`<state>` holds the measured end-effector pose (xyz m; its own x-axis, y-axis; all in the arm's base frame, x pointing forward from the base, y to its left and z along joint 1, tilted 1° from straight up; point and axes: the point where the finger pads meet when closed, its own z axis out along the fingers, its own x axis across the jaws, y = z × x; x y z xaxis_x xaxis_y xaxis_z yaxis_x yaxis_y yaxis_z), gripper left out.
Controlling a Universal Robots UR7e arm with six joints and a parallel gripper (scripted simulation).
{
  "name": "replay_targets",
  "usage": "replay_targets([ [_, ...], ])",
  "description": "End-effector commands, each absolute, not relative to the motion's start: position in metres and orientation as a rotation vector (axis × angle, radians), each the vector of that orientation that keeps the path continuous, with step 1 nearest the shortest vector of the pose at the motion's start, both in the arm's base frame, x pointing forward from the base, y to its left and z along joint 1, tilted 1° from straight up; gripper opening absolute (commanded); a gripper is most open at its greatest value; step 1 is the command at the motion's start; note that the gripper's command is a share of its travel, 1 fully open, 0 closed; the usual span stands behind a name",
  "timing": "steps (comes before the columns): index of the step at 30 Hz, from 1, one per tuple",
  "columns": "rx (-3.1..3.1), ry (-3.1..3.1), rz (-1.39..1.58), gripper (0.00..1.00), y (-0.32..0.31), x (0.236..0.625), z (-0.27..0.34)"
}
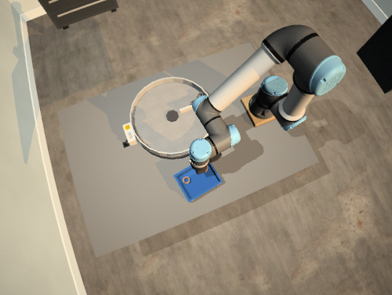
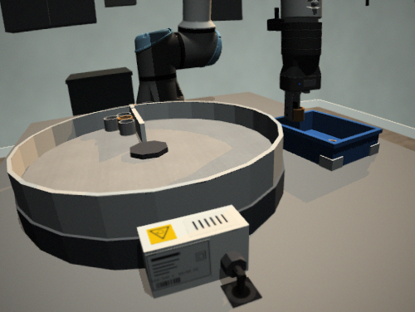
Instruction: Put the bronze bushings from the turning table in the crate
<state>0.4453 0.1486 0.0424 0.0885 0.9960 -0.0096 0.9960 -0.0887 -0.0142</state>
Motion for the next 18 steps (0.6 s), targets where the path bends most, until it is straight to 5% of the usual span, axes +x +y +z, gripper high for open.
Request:
replay_targets([
  [1,-2.316,-2.119,0.024,0.00,0.1487,0.4458,0.0428],
  [18,-2.316,-2.119,0.024,0.00,0.1486,0.4458,0.0343],
])
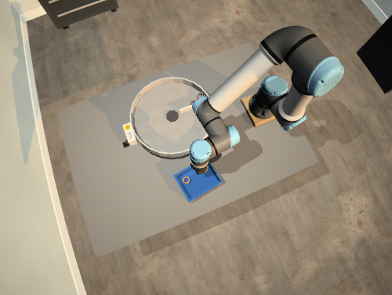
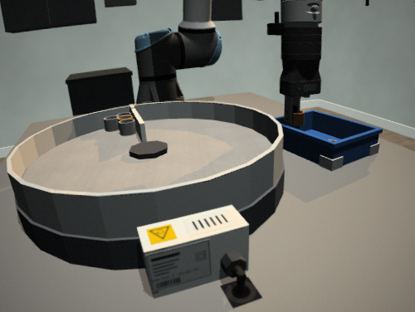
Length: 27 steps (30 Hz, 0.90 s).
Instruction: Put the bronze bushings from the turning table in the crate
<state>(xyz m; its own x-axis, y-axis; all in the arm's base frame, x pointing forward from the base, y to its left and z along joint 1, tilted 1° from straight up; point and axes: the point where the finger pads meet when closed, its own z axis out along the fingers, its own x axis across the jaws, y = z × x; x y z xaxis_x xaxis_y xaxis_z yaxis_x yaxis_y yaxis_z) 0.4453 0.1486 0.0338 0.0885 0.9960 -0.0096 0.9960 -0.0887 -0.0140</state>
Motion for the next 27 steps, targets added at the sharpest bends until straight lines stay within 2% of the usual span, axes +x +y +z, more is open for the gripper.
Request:
replay_targets([
  [1,-2.316,-2.119,0.024,0.00,0.149,0.446,0.034],
  [27,-2.316,-2.119,0.023,0.00,0.148,0.446,0.017],
])
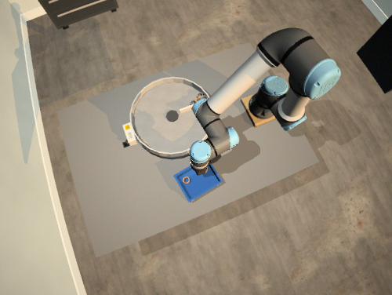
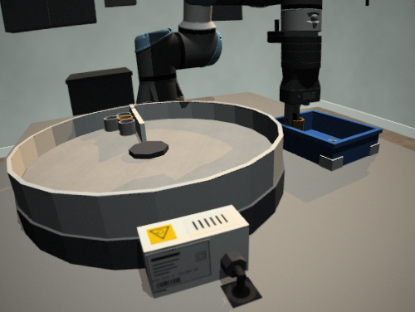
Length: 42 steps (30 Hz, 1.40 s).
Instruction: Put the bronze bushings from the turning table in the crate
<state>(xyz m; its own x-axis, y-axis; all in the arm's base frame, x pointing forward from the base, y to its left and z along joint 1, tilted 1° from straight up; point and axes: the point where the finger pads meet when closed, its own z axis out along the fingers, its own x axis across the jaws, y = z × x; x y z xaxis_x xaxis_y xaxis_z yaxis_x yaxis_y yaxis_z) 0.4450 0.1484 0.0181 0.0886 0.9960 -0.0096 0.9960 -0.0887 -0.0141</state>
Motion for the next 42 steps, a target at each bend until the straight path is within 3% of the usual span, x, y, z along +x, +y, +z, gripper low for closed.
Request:
replay_targets([
  [1,-2.316,-2.119,0.023,0.00,0.148,0.446,0.017],
  [42,-2.316,-2.119,0.023,0.00,0.148,0.445,0.000],
])
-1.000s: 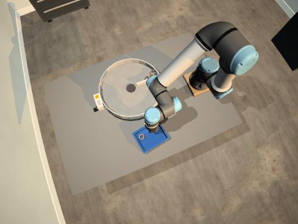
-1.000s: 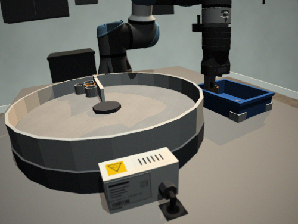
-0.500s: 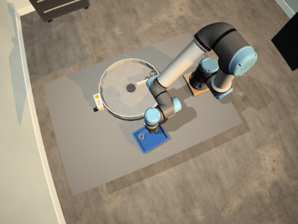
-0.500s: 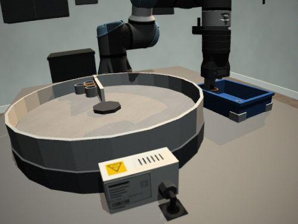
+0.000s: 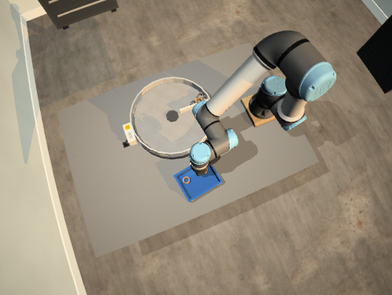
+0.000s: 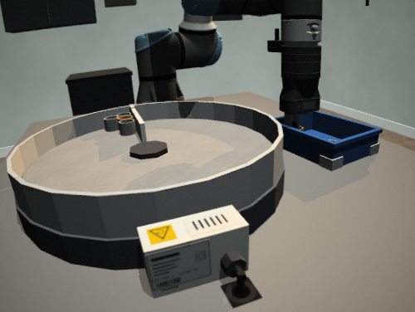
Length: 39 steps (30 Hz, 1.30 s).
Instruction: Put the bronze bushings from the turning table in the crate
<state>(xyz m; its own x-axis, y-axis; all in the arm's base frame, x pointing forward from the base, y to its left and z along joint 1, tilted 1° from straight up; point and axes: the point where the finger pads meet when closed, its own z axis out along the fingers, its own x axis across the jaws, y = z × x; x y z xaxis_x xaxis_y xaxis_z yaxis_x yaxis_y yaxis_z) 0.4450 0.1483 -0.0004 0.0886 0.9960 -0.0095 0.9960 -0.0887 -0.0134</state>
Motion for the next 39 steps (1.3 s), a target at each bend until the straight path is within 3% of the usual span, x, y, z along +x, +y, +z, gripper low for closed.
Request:
replay_targets([
  [1,-2.316,-2.119,0.023,0.00,0.1484,0.4454,-0.0005],
  [17,-2.316,-2.120,0.022,0.00,0.1483,0.4454,-0.0030],
  [18,-2.316,-2.119,0.022,0.42,0.1483,0.4454,-0.0030],
  [39,-2.316,-2.119,0.022,0.42,0.1483,0.4454,-0.0030],
])
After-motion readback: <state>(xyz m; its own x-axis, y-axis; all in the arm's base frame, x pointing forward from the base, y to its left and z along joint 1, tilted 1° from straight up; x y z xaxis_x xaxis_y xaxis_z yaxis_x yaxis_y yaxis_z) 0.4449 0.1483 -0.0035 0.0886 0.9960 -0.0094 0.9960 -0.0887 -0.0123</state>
